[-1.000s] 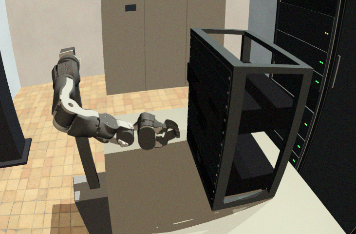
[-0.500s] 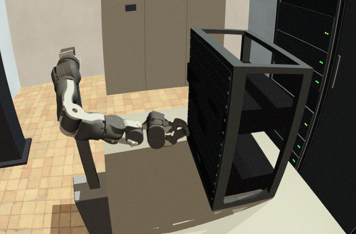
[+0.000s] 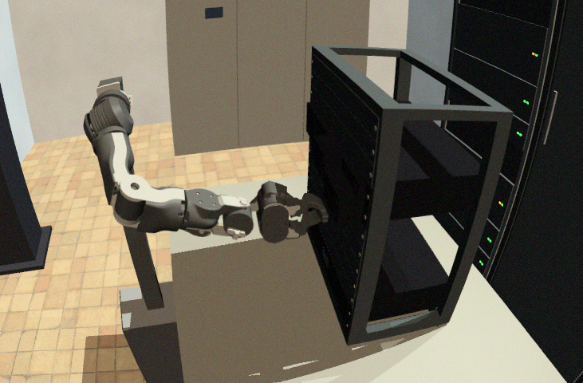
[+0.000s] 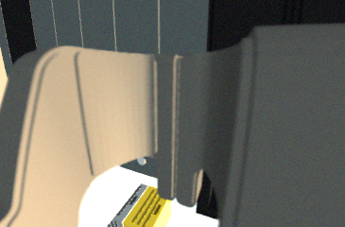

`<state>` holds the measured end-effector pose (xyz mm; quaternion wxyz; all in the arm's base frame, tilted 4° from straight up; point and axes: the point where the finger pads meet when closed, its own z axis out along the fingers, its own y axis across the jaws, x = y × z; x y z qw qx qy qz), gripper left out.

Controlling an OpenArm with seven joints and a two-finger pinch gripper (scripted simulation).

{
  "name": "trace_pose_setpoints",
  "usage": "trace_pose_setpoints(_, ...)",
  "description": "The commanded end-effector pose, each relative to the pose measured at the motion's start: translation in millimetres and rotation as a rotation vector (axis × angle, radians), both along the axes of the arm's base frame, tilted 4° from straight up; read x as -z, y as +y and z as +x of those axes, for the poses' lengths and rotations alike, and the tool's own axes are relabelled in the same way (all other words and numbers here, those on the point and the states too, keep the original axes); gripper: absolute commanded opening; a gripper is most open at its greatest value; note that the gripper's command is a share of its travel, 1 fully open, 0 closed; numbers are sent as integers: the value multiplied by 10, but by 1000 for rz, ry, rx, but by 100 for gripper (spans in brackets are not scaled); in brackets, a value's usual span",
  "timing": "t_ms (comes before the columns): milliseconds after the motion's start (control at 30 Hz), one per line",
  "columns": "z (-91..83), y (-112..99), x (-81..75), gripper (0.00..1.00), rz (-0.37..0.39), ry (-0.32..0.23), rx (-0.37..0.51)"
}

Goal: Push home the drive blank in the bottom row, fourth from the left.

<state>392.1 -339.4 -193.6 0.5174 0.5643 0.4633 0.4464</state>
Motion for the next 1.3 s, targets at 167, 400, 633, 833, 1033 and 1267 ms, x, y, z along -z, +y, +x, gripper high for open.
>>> trace_pose_setpoints(167, 20, 18, -1, 0, -1, 4, -10)
trace_pose_setpoints(400, 20, 18, -1, 0, -1, 4, -10)
trace_pose_setpoints(633, 26, 10, 4, 0, -1, 5, -9)
trace_pose_setpoints(833, 115, -9, 9, 0, -1, 5, -9)
trace_pose_setpoints(1033, 118, -3, 4, 0, -1, 4, -10)
trace_pose_setpoints(1267, 155, -10, 15, 0, -1, 6, -9)
